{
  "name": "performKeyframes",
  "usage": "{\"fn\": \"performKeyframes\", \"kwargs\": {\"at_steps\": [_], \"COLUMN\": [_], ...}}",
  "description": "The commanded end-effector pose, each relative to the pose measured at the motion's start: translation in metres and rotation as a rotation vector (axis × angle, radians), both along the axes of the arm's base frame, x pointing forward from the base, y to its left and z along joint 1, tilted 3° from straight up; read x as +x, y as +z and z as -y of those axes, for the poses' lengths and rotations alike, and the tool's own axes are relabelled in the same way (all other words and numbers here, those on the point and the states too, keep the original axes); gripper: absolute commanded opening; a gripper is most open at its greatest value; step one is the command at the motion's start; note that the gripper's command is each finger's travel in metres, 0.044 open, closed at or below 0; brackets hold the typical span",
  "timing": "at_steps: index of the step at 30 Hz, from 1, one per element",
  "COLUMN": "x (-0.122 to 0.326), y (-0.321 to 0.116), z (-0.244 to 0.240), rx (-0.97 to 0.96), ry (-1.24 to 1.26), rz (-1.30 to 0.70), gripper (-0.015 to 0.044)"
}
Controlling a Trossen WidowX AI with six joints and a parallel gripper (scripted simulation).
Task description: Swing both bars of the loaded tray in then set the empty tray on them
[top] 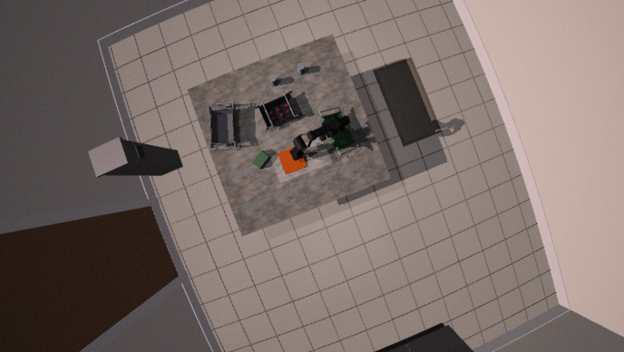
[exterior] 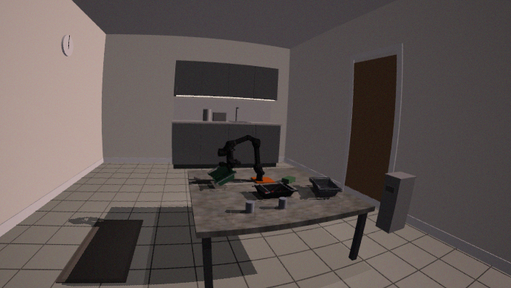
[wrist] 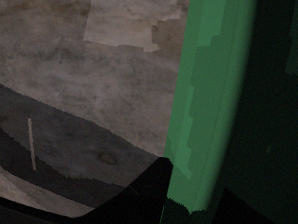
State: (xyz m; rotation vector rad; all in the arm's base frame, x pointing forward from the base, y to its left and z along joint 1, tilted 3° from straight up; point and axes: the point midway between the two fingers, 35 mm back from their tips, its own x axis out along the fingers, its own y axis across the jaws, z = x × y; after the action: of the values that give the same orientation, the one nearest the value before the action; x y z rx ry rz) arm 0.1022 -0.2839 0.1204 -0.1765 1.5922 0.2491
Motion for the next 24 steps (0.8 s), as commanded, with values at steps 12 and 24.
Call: {"fn": "performKeyframes", "kwargs": {"at_steps": [12,24], "x": [0.011,0.013], "y": [0.06,0.084], "z": [0.027,0.033], "rx": [-0.057,-0.066], "ry": [-0.001,-0.001], "rz": [0.02,0.023], "gripper": [0.0,0.0]}}
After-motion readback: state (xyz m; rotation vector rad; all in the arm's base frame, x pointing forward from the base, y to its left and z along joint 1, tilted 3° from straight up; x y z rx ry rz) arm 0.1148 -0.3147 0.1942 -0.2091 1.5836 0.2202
